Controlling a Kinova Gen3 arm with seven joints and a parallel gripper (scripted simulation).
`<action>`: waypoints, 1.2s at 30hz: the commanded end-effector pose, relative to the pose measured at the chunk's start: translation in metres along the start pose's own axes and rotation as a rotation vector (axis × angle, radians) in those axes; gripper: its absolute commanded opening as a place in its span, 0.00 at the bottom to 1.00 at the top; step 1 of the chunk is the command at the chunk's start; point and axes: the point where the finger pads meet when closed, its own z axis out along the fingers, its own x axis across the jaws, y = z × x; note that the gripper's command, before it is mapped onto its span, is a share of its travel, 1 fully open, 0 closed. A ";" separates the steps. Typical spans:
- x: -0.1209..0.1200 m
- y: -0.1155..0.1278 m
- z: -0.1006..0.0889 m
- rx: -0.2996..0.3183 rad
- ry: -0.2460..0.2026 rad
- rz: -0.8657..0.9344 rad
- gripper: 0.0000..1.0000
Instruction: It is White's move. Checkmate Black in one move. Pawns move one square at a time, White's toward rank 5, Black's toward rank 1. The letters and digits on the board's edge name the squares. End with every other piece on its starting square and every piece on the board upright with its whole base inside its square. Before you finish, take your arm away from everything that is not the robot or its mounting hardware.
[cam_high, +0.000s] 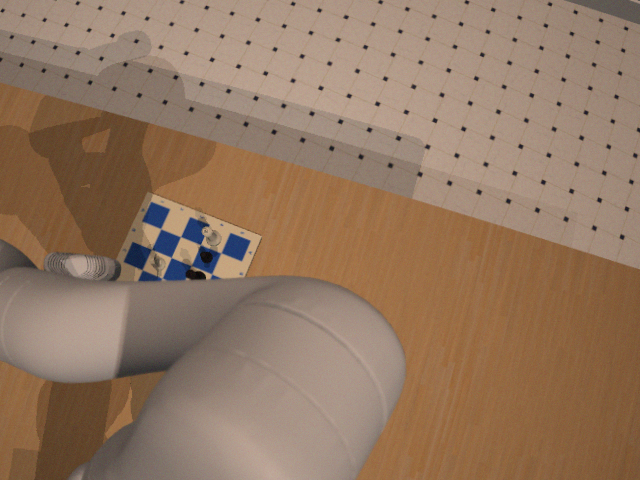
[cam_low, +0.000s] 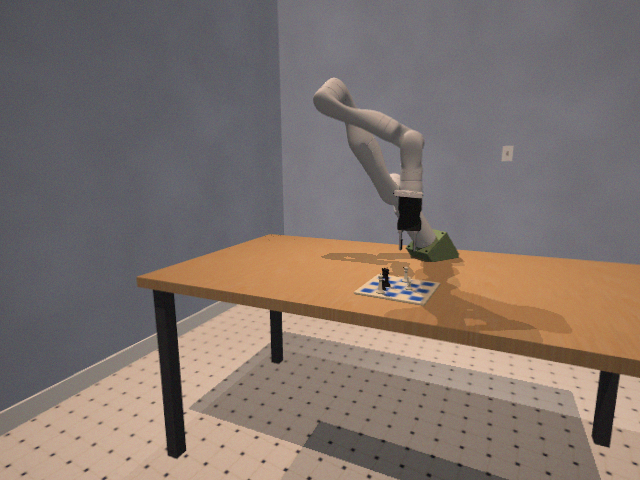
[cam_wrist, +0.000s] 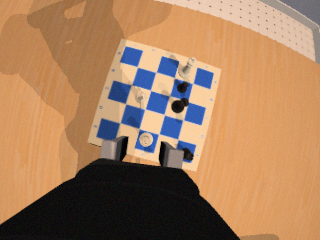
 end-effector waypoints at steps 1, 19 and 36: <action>0.001 0.000 0.003 -0.001 0.004 0.000 0.79; 0.001 0.000 0.027 -0.001 0.004 0.000 0.79; 0.001 -0.001 0.044 -0.001 0.004 0.000 0.79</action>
